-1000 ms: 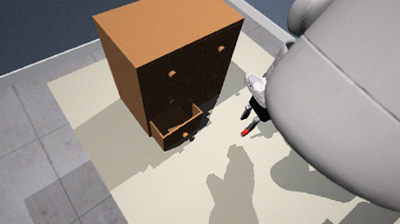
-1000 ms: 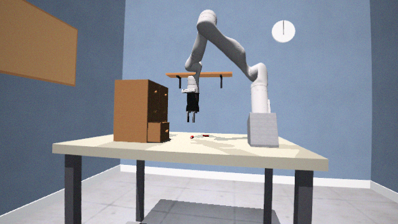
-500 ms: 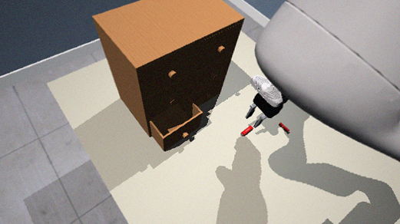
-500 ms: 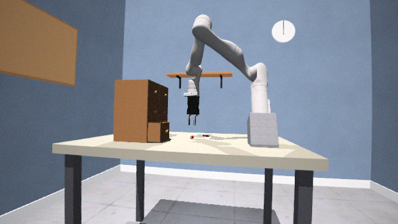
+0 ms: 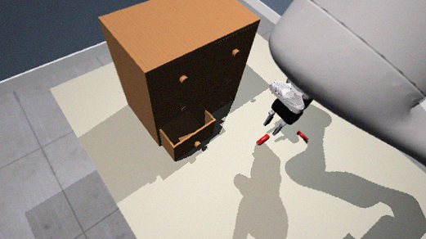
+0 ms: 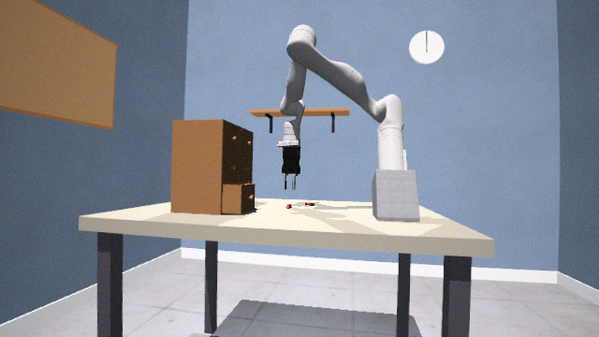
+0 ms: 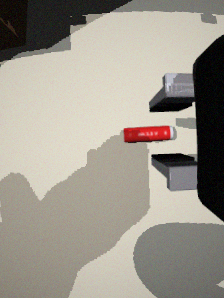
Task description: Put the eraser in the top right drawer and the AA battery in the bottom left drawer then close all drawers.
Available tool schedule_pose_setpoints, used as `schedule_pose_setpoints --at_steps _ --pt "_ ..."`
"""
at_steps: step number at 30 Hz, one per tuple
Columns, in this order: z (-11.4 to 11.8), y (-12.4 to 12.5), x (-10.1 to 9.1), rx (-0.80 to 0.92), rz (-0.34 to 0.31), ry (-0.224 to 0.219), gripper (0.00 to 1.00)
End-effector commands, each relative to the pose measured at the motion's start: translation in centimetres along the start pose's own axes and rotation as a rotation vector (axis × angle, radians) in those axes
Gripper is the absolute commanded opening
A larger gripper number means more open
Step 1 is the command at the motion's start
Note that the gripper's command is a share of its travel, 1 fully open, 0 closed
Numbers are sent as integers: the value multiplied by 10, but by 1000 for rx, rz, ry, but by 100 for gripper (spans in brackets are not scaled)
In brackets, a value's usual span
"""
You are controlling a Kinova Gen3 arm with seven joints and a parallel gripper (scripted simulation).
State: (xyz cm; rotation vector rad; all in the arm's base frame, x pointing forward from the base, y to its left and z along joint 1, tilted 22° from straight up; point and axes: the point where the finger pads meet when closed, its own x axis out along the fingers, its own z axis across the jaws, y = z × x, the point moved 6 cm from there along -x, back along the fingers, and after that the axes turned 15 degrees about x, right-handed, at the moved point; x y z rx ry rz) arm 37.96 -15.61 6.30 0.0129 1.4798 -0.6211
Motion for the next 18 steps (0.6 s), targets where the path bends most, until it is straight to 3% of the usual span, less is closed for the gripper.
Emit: schedule_pose_setpoints --at_steps 1,3,4,18 --pt "3 0 1 -10 3 -7 67" --pt "3 0 1 -10 3 -7 67" --pt "3 0 1 -10 3 -7 61" --pt "3 0 1 -10 3 -7 61"
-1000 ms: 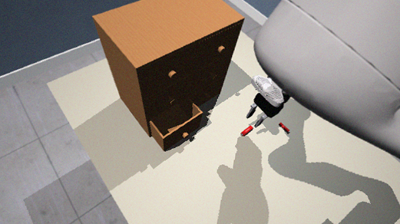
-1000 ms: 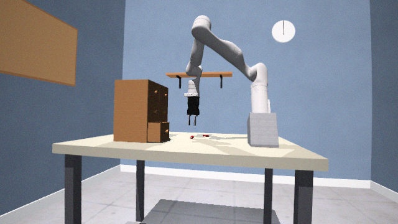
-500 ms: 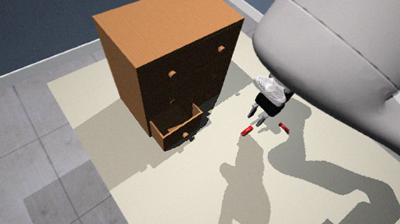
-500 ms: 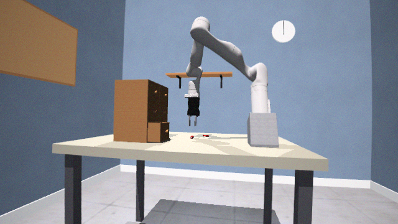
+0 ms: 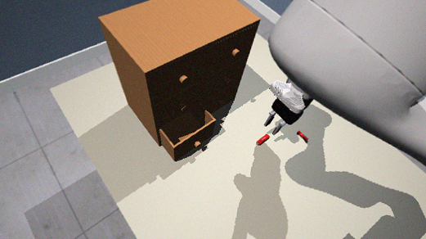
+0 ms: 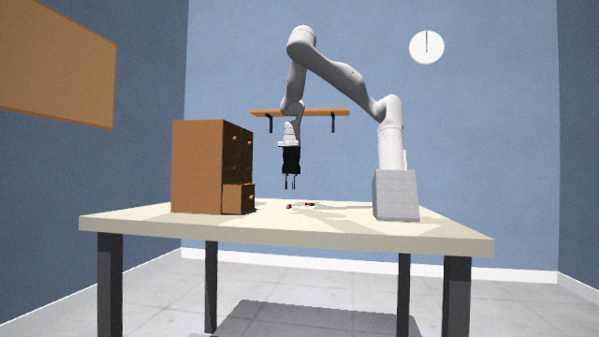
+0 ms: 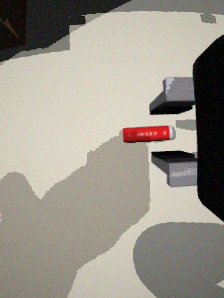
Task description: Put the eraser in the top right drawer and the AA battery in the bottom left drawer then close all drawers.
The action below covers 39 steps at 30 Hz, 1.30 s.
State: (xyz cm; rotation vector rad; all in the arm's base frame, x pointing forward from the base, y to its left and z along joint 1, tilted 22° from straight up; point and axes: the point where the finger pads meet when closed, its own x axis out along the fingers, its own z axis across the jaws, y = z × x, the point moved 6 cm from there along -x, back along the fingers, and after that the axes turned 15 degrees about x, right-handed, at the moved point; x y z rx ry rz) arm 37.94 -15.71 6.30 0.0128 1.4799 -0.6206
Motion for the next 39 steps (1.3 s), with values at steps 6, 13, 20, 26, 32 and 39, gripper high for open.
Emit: schedule_pose_setpoints --at_steps 6,13,20,26,32,39 --pt "3 1 0 -9 2 -7 61" --pt "3 1 2 -10 3 -6 61" --pt "3 1 13 -10 3 -6 61" --pt "3 1 23 -10 3 -6 61" --pt "4 1 39 -10 3 -6 61" --pt "4 1 48 -10 3 -6 61"
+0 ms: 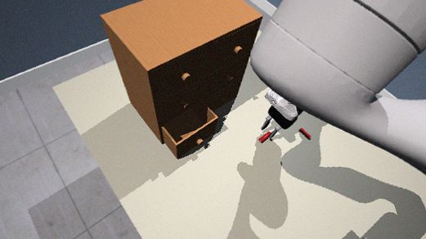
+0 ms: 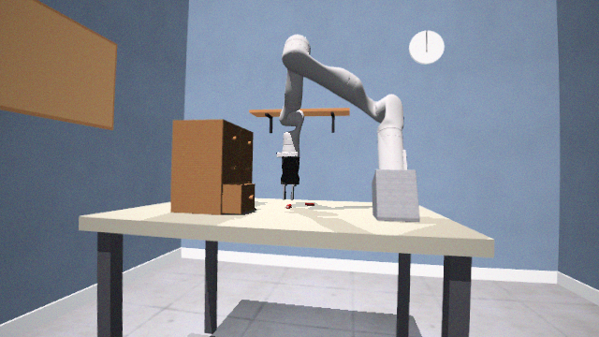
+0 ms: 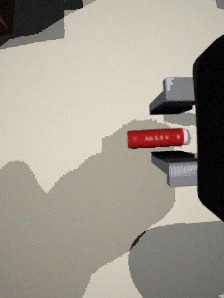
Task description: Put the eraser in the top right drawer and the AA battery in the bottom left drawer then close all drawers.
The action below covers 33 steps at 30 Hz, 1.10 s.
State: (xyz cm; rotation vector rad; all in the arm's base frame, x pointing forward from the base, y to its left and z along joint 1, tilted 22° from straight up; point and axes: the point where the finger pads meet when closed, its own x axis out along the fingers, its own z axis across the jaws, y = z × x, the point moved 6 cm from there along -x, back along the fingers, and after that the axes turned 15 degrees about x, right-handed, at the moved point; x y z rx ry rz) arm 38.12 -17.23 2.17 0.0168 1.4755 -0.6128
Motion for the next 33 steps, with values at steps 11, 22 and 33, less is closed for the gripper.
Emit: schedule_pose_setpoints --at_steps 11,22,33 --pt "1 -2 8 -9 -6 -2 61" --pt "1 -2 8 -9 -6 -2 61" --pt "1 -2 8 -9 -6 -2 61"
